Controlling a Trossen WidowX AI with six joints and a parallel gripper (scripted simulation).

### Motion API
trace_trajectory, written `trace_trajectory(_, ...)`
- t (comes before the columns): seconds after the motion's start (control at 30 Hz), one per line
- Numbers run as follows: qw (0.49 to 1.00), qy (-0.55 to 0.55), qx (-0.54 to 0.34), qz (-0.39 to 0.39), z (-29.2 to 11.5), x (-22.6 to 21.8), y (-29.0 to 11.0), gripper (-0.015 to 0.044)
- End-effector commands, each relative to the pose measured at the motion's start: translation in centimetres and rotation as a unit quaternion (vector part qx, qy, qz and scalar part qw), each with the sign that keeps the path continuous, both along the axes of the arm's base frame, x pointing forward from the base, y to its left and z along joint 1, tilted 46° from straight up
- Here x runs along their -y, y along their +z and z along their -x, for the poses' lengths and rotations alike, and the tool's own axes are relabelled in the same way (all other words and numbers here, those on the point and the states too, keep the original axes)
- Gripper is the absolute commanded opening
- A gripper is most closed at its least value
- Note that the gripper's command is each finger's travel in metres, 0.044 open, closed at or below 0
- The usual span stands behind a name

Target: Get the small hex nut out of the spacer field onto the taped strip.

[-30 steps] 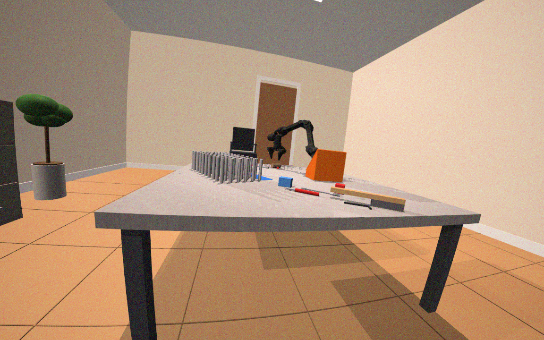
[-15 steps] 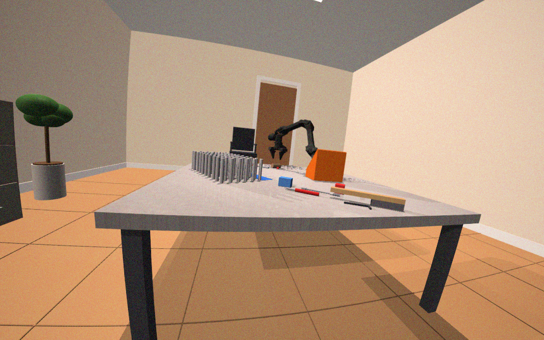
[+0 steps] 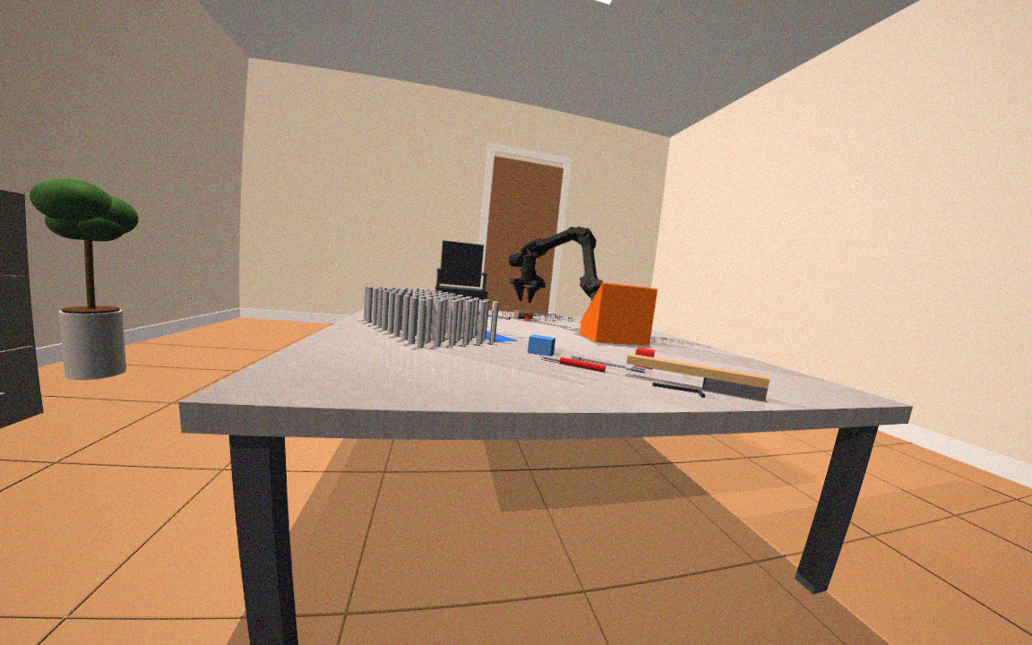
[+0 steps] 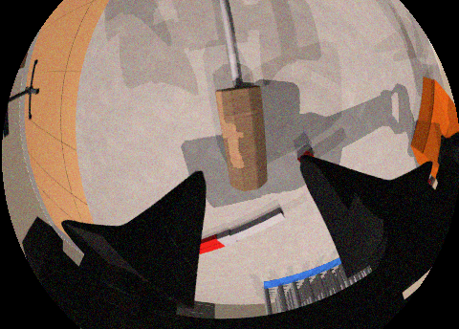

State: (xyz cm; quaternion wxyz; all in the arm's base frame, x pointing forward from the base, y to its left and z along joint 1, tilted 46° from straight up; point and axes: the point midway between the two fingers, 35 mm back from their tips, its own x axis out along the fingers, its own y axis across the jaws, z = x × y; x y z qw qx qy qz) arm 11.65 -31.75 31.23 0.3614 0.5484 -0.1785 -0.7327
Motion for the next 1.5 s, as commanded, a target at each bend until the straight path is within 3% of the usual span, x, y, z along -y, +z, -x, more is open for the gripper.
trace_trajectory(0.0, 1.0, -0.003, 0.001, 0.002, 0.0, 0.0, 0.0, 0.028)
trace_trajectory(1.47, 1.0, -0.003, 0.0, 0.003, 0.9, 4.8, -4.3, 0.028)
